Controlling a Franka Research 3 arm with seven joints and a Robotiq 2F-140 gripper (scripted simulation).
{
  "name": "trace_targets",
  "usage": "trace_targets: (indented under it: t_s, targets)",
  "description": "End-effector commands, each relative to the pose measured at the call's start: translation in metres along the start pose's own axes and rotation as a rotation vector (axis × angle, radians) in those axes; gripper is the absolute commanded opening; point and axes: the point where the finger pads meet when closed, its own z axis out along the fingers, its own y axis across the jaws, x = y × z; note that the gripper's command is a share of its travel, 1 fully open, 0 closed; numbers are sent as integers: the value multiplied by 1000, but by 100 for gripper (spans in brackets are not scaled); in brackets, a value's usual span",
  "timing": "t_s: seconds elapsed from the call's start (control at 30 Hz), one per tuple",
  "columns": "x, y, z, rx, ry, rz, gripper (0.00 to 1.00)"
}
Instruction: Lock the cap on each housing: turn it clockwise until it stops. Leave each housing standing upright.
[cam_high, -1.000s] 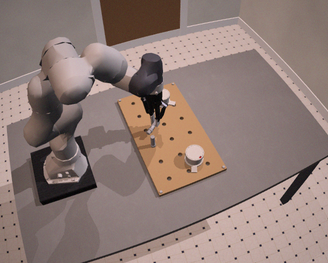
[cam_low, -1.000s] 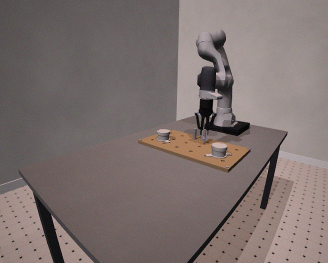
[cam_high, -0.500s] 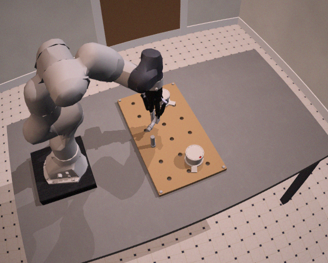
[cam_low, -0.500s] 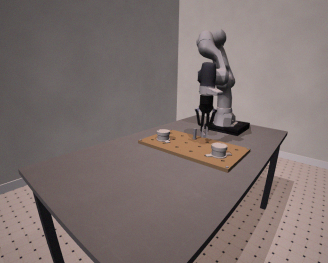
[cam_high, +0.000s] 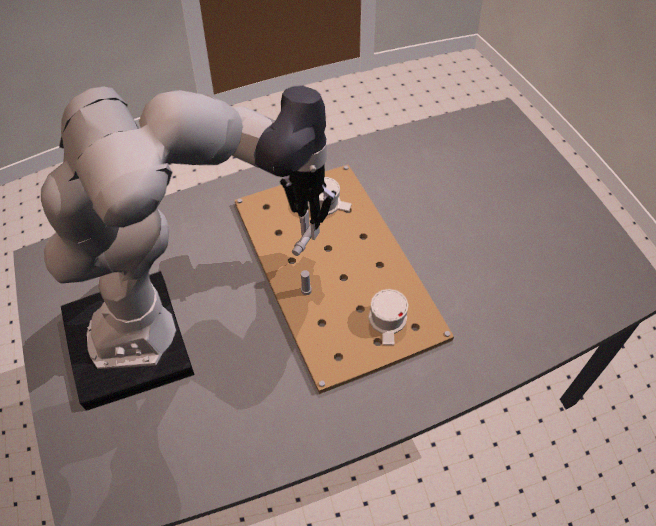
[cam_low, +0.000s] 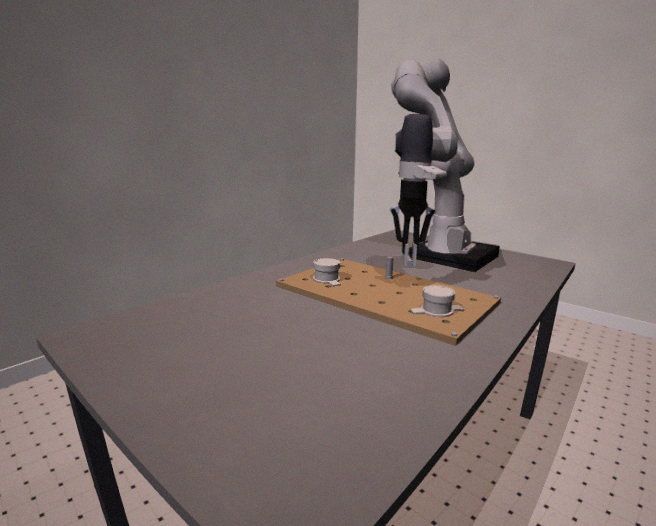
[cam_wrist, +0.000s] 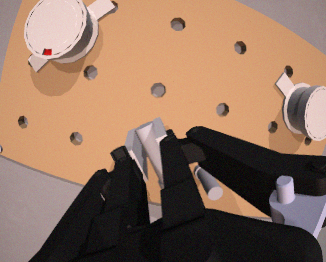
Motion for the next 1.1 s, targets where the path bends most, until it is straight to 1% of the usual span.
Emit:
trace_targets:
  t_s: [0.0,0.2,0.27,0.77,0.83,1.07]
  targets:
    - [-5,1,-8,-2,-14,0,10]
    - [-5,1,-22,-2,-14,0,10]
    - [-5,1,-22,-2,-14,0,10]
    - [-5,1,-54,-2,-14,0,10]
    - [-5,1,-54,-2,-14,0,10]
    - [-4,1,-64,-2,-14,0,10]
